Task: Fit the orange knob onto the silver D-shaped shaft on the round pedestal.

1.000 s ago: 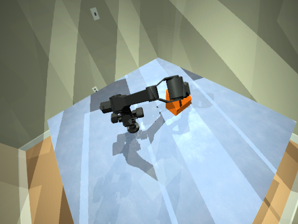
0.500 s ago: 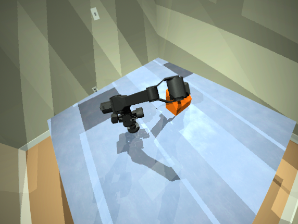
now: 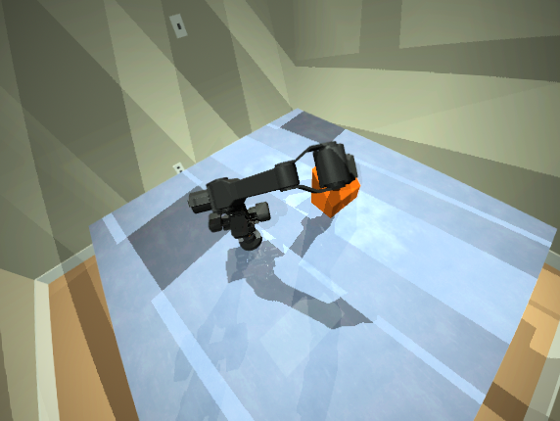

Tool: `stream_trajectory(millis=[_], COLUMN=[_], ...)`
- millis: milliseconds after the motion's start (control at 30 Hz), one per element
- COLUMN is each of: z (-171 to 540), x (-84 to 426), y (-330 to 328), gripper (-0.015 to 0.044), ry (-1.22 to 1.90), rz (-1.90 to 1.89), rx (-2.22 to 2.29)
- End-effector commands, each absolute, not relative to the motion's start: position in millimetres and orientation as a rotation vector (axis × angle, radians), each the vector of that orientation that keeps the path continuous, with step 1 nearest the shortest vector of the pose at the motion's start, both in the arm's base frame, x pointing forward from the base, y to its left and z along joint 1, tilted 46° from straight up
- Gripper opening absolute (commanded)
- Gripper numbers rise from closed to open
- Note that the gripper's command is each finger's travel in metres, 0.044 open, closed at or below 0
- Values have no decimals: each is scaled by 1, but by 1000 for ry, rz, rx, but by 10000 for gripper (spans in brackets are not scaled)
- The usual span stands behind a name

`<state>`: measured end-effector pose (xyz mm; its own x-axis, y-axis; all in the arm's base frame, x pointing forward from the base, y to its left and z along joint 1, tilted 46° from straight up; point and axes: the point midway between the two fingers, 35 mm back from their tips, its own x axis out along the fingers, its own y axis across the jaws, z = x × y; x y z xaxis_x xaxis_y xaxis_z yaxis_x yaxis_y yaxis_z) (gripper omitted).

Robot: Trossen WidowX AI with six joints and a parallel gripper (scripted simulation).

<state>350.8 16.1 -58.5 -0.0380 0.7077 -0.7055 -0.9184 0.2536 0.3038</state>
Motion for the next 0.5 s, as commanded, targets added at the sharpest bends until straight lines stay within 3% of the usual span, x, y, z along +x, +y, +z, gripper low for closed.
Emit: stream_trajectory(millis=[0,467], z=[-59,-56], x=[350,353], y=[16,13], gripper=[0,0], ry=[905,765], rz=[1341,1438], rx=[-295,-456])
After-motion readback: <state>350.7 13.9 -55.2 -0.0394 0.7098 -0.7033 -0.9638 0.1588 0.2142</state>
